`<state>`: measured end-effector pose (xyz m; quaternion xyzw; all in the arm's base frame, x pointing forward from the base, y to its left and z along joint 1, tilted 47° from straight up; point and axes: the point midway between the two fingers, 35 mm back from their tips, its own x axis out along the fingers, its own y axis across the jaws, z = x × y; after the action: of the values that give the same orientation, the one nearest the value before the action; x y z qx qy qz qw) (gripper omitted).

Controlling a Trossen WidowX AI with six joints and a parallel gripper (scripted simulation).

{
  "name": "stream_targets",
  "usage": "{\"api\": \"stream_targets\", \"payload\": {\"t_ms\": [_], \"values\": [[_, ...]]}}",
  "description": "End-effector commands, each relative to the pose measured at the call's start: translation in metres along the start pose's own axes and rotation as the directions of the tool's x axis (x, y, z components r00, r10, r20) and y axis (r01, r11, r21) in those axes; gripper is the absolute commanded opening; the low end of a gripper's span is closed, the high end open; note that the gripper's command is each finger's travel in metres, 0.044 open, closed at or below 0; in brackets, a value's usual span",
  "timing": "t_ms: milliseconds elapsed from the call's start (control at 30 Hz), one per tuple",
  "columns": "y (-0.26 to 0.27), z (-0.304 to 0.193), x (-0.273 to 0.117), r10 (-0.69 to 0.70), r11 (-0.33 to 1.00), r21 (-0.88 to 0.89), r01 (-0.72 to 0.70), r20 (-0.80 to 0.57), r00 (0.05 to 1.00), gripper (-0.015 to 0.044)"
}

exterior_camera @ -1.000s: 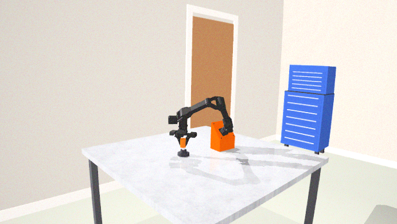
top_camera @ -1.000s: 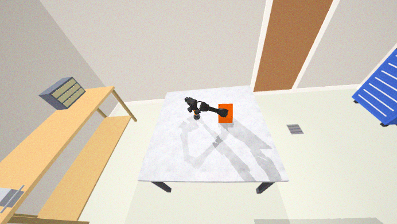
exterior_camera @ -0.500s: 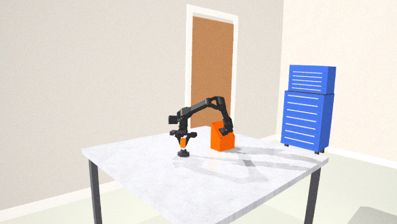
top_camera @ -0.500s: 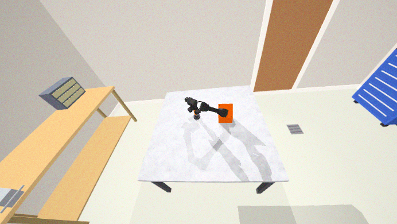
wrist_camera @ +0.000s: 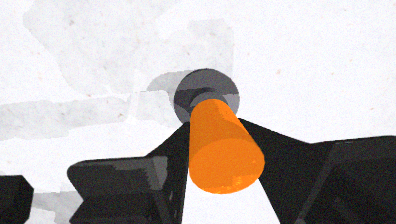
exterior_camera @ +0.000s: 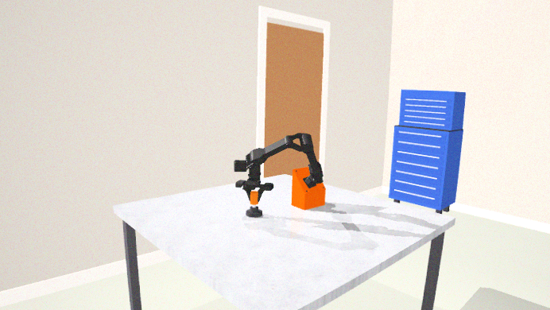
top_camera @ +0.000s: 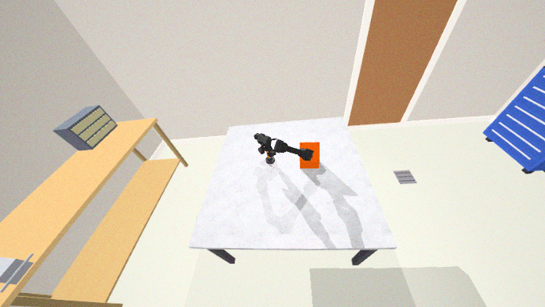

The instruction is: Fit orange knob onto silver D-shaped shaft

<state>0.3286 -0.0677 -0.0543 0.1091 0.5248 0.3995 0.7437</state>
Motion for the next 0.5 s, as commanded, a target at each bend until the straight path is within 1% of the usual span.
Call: {"api": "stream_targets", "payload": {"t_ms": [0,400,467], "values": [[-0.0005,-0.0001,0.0002,0.0,1.0,0.003,0.0,0.0,1.0,0.0],[-0.0005,0.0017,-0.0043,0.0,1.0,0.003,0.0,0.0,1.0,0.0],[-0.0004,0.0018,-0.0045,0.0,1.0,-0.023,0.0,0.0,1.0,0.0]]}}
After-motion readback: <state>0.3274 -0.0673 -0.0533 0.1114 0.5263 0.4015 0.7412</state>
